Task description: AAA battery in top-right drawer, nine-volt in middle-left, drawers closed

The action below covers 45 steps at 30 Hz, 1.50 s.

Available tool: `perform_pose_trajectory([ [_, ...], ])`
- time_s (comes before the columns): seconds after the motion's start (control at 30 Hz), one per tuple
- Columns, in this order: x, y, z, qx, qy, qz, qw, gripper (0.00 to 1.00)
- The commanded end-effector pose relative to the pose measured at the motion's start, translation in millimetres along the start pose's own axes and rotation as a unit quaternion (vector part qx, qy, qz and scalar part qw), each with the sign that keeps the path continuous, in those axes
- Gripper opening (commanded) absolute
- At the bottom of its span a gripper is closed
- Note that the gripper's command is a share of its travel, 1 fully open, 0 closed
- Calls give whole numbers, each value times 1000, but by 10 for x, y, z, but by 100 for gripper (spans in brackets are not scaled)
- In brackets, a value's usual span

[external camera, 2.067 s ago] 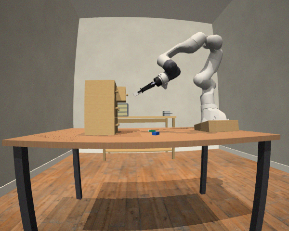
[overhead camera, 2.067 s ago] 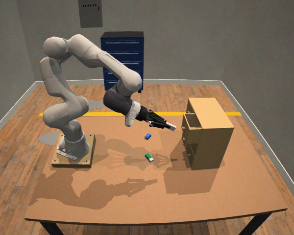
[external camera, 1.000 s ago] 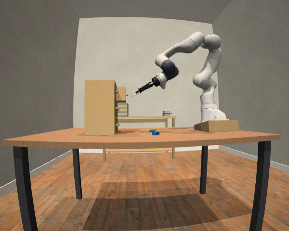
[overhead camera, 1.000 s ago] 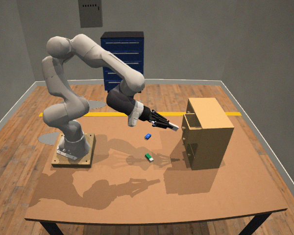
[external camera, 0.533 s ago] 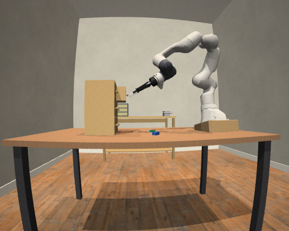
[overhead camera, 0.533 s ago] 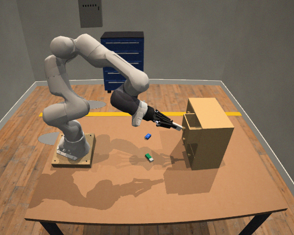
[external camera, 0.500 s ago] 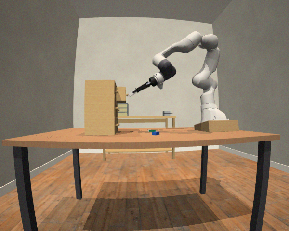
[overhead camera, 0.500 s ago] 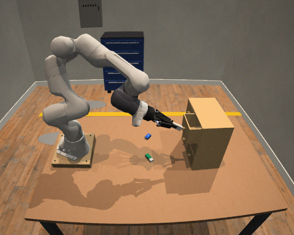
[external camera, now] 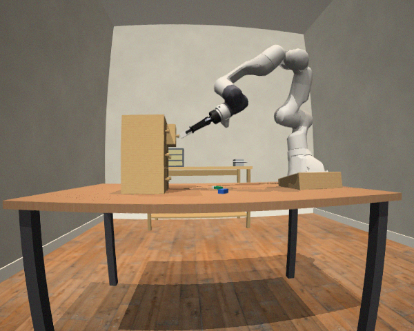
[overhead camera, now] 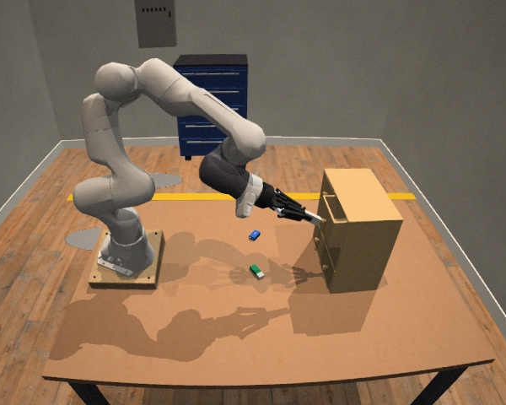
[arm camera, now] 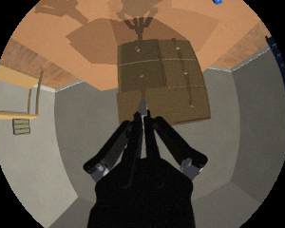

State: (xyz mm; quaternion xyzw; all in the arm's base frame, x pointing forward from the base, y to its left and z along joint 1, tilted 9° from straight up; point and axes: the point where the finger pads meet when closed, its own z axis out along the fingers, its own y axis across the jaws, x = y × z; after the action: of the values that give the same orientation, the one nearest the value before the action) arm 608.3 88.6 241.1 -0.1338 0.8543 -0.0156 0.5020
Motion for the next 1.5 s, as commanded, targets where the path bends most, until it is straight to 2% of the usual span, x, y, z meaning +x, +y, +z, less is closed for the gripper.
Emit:
perform_pose_trajectory([
  [0.0,-30,-3,50,1,0,0,1000,0],
  [0.8,-173,-4,298,1,0,0,1000,0],
  [1.47,-210,-4,361,1,0,0,1000,0],
])
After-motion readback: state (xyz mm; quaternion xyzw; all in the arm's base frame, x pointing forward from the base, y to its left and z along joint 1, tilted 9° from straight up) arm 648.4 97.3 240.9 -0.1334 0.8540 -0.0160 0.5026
